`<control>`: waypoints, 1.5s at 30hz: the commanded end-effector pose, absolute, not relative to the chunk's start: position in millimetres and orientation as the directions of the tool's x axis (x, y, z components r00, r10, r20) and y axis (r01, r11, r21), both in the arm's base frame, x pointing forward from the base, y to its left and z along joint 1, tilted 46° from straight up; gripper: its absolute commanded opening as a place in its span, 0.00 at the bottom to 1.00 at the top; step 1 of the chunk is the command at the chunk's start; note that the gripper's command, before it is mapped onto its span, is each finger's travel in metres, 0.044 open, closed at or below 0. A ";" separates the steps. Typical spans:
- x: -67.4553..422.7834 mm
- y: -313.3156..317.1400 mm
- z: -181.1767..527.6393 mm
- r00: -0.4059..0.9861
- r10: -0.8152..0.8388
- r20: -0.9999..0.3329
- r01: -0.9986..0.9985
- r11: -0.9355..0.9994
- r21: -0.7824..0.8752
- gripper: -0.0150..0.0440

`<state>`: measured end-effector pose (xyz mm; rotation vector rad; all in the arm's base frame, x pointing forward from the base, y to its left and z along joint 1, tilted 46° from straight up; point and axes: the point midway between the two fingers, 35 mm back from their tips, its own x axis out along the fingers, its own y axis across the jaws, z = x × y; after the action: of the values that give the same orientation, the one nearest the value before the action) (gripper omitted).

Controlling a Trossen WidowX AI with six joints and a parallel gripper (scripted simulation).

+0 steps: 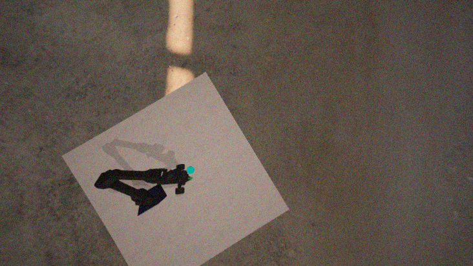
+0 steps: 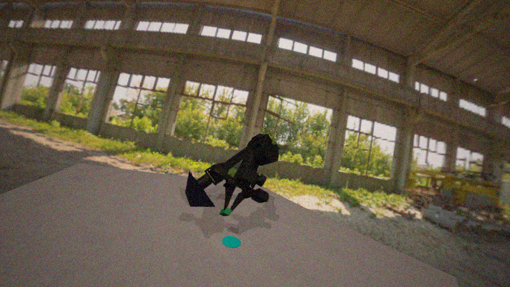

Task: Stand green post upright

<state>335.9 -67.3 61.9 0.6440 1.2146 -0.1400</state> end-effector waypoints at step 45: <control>337.4 -63.3 59.9 0.571 0.027 -0.821 0.485 0.796 0.363 0.29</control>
<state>340.1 -64.7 61.8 0.6079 0.9508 -0.2766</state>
